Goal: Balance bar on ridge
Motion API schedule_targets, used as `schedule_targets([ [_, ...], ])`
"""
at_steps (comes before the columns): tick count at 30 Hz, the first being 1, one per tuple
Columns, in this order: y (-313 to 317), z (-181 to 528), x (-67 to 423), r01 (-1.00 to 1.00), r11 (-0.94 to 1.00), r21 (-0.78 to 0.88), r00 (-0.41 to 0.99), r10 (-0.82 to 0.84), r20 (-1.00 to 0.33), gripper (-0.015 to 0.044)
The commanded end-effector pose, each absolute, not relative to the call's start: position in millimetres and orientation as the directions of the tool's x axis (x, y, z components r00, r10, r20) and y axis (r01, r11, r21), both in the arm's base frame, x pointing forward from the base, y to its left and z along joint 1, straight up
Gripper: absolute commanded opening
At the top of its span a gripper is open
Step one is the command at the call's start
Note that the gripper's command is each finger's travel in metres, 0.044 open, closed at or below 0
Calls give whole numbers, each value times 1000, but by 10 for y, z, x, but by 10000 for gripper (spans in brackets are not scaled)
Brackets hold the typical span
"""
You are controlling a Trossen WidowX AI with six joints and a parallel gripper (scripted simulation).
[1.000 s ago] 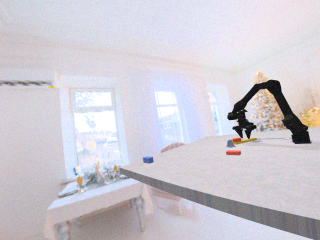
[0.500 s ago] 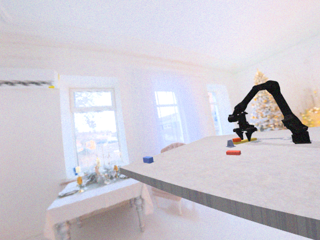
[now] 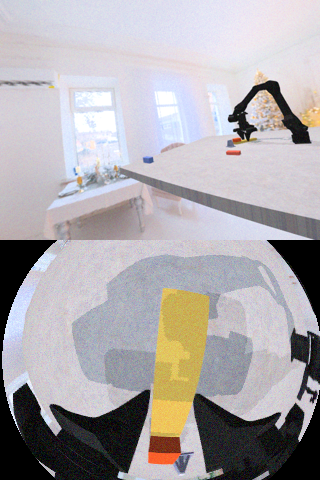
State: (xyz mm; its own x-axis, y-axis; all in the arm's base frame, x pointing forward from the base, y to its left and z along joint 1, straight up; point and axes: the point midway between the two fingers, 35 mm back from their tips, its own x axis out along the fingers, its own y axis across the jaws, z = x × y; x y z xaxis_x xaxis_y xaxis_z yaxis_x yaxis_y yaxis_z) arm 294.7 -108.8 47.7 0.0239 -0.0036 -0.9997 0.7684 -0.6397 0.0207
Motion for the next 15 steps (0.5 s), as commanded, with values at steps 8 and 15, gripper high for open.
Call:
schedule_targets([
  [8, -1089, 481, 2948, 768, -640, 21, 24, -4, -1000, 58],
  [15, -1098, 639, 2969, 769, -639, 22, 24, -5, -1000, 0],
])
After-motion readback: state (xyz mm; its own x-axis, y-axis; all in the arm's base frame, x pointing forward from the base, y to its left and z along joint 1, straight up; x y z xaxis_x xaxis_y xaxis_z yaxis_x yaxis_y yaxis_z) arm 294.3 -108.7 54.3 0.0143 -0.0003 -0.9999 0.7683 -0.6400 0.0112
